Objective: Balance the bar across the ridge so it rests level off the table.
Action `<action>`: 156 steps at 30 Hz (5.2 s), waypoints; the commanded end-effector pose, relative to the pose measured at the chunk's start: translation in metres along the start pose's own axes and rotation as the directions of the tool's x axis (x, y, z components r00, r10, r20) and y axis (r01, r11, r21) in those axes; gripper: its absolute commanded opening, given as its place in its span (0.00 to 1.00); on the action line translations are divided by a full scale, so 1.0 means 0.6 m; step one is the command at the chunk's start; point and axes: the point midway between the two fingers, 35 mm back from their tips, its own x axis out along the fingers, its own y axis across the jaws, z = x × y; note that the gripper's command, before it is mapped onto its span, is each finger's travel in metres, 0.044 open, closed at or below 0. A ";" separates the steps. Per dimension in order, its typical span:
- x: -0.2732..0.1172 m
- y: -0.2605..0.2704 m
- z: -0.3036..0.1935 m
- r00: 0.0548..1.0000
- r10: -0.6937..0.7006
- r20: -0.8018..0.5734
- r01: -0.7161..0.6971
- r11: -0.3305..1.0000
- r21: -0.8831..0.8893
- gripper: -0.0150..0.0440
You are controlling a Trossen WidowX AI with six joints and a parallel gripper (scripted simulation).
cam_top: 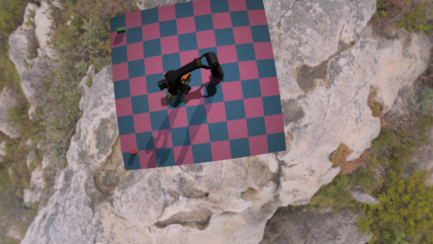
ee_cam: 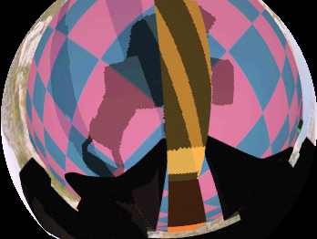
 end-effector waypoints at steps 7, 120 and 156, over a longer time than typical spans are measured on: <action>0.002 0.000 0.000 1.000 0.002 0.002 -0.002 1.000 0.003 0.25; 0.017 0.001 -0.001 1.000 0.002 0.002 -0.002 1.000 0.003 0.25; 0.022 0.001 0.000 1.000 0.002 0.002 -0.002 1.000 0.003 0.25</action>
